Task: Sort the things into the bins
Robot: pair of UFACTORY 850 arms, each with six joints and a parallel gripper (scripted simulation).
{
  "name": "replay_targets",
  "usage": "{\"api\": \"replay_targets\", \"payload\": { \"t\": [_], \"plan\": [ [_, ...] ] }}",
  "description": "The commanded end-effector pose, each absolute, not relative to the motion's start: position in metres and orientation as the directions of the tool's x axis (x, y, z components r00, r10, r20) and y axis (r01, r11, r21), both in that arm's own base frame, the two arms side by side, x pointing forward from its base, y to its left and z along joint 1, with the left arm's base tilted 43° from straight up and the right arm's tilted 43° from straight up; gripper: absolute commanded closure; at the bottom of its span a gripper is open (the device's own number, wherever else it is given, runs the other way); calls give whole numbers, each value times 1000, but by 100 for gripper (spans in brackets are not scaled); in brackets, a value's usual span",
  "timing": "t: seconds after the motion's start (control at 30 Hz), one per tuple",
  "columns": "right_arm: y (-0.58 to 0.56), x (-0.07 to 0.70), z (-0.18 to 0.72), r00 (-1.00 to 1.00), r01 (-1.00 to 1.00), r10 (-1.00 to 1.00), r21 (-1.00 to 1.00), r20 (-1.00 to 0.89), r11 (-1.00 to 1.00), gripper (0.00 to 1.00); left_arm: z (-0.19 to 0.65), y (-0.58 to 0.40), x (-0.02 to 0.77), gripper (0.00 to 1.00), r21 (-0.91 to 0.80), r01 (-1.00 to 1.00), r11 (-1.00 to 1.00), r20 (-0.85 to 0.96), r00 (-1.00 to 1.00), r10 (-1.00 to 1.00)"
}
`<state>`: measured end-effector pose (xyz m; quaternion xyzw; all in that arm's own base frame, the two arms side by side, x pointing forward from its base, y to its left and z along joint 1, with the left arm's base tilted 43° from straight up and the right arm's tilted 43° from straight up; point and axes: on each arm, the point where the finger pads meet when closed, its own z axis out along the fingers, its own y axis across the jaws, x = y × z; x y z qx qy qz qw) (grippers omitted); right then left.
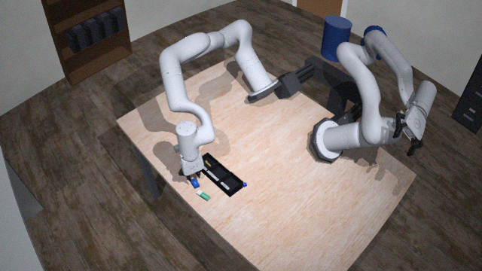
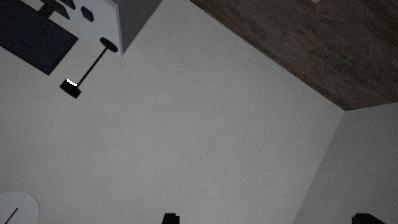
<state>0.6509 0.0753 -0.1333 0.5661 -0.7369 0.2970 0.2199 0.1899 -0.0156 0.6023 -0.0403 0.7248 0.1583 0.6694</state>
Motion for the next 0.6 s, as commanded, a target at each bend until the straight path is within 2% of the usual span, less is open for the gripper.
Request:
{"api": "replay_targets", "payload": {
  "t": [0.0, 0.57],
  "plan": [
    [67, 652, -142, -263, -965, -704, -191, 659, 182, 57, 603, -16, 190, 0, 176, -270, 946, -983, -100, 155],
    [45, 653, -166, -263, -965, -704, -191, 659, 182, 57, 603, -16, 190, 0, 176, -270, 946, -983, -100, 155]
  ]
}}
